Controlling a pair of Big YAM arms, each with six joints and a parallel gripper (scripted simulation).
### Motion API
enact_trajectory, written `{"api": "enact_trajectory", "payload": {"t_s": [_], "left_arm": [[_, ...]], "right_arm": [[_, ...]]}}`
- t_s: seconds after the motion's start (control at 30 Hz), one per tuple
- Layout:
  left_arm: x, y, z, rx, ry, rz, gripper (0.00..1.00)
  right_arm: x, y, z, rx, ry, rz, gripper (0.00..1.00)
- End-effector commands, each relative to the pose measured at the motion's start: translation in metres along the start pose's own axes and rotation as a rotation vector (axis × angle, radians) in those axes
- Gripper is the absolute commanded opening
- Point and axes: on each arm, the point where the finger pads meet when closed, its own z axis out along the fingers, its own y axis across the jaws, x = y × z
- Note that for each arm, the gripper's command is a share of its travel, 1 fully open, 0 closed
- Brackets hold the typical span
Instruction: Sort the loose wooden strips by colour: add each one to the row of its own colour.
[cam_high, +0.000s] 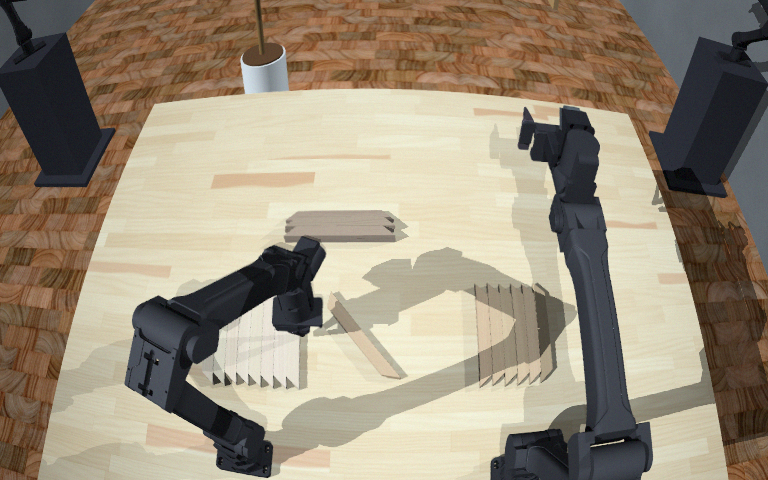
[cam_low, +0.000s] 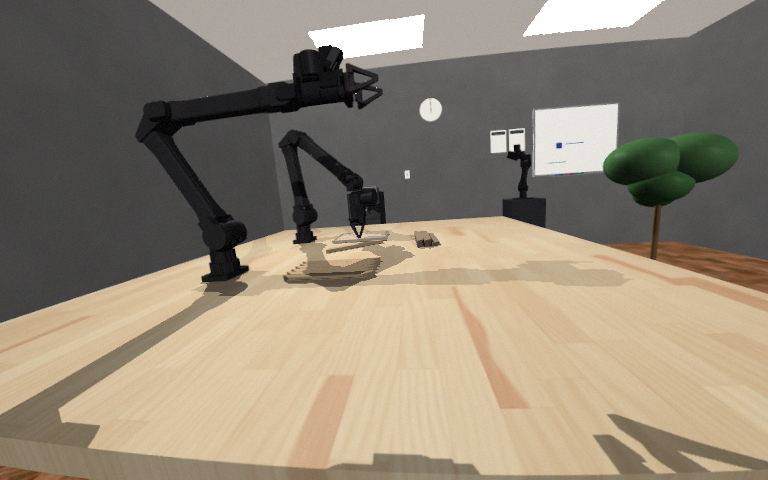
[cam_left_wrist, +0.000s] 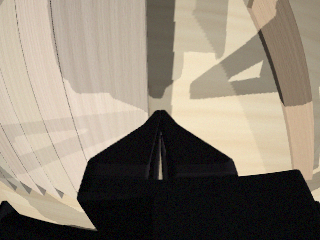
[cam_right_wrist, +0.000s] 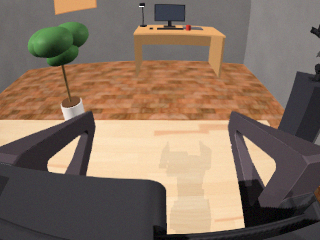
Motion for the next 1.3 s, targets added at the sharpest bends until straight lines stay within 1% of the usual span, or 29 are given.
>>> {"api": "enact_trajectory", "payload": {"t_s": [0.0,0.07,0.17,0.2,0.3,0.33,0.37,0.47,0.73,0.87,0.9,0.93,1.0,1.03,1.1,1.17,1.27], "left_arm": [[-0.018,-0.011,-0.035,0.022,-0.051,-0.003,0.01],[-0.017,-0.010,-0.033,0.019,-0.044,0.001,0.01],[-0.006,-0.005,-0.021,0.004,-0.009,0.006,0.01],[0.003,-0.001,-0.012,-0.007,0.018,0.006,0.01],[0.005,0.000,-0.009,-0.008,0.021,0.010,0.01],[-0.022,-0.005,-0.023,0.019,-0.047,0.005,0.01],[-0.036,-0.009,-0.041,0.042,-0.107,0.007,0.01],[-0.037,-0.008,-0.041,0.043,-0.110,0.008,0.01],[-0.065,-0.010,-0.057,0.078,-0.208,0.016,0.01],[-0.091,-0.010,-0.077,0.106,-0.309,0.026,0.01],[-0.099,-0.010,-0.088,0.117,-0.352,0.030,0.01],[-0.108,-0.010,-0.097,0.127,-0.389,0.033,0.01],[-0.108,-0.010,-0.097,0.127,-0.389,0.033,0.01],[-0.116,-0.009,-0.102,0.131,-0.418,0.037,0.01],[-0.132,-0.009,-0.115,0.146,-0.479,0.043,0.01],[-0.150,-0.006,-0.138,0.159,-0.566,0.050,0.01],[-0.171,-0.001,-0.168,0.172,-0.675,0.055,0.01]], "right_arm": [[-0.023,0.007,-0.009,-0.012,-0.062,0.000,1.00],[-0.027,0.007,-0.009,-0.012,-0.067,0.000,1.00],[-0.048,0.007,-0.011,-0.013,-0.100,0.000,1.00],[-0.050,0.007,-0.011,-0.013,-0.103,0.000,1.00],[-0.046,0.007,-0.005,-0.013,-0.092,0.000,1.00],[-0.043,0.007,-0.002,-0.013,-0.086,0.000,0.42],[-0.041,0.007,-0.001,-0.012,-0.084,0.000,0.42],[-0.041,0.007,-0.001,-0.012,-0.084,0.000,0.42],[-0.041,0.006,-0.001,-0.011,-0.084,0.000,0.42],[-0.041,0.006,-0.001,-0.011,-0.084,0.000,0.42],[0.001,0.014,0.007,-0.027,0.022,0.015,0.42],[0.001,0.017,0.008,-0.031,0.027,0.016,0.42],[0.001,0.017,0.008,-0.031,0.027,0.016,0.42],[0.000,0.019,0.010,-0.037,0.029,0.017,0.42],[0.002,0.026,0.013,-0.051,0.046,0.021,0.42],[-0.001,0.035,0.018,-0.068,0.057,0.025,0.42],[0.019,0.052,0.024,-0.097,0.117,0.029,0.42]]}}
